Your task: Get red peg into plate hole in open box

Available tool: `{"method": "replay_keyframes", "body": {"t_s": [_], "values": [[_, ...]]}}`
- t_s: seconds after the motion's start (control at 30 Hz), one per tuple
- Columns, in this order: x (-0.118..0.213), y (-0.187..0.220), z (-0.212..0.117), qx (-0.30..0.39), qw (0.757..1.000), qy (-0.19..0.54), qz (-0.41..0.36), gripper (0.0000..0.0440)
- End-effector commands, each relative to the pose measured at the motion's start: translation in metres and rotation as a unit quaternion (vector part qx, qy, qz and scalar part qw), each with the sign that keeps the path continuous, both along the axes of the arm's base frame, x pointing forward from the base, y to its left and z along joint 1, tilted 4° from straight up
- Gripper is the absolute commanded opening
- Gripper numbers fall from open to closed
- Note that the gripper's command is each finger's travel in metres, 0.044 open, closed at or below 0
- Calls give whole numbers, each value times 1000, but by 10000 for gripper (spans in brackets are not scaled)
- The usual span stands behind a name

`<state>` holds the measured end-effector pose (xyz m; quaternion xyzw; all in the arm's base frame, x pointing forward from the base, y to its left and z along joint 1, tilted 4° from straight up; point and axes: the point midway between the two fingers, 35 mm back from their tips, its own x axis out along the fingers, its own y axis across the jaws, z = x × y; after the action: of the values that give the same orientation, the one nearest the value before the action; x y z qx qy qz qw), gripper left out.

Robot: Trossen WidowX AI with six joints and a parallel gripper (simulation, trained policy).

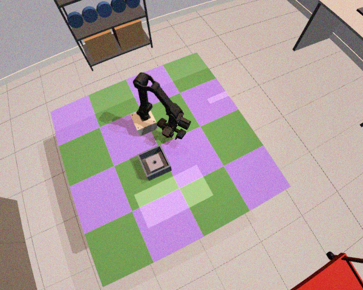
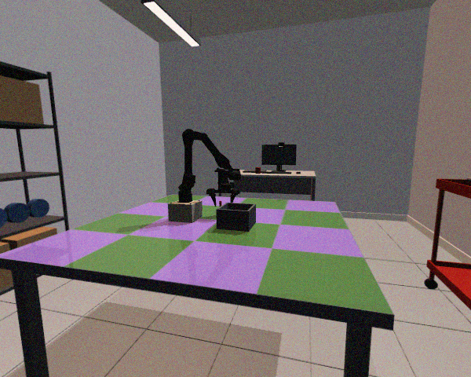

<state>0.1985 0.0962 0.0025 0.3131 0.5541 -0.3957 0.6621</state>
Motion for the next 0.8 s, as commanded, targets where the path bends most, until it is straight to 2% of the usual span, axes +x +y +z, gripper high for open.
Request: {"method": "replay_keyframes", "body": {"t_s": [0.0,0.1,0.2,0.67,0.77], "values": [[-4,3,-13,7,1000,-2,4,439],[-7,5,-21,12,1000,-3,8,424],[-11,7,-28,16,1000,2,8,374],[-18,12,-31,48,997,48,22,13],[-13,9,-26,42,998,40,29,0]]}}
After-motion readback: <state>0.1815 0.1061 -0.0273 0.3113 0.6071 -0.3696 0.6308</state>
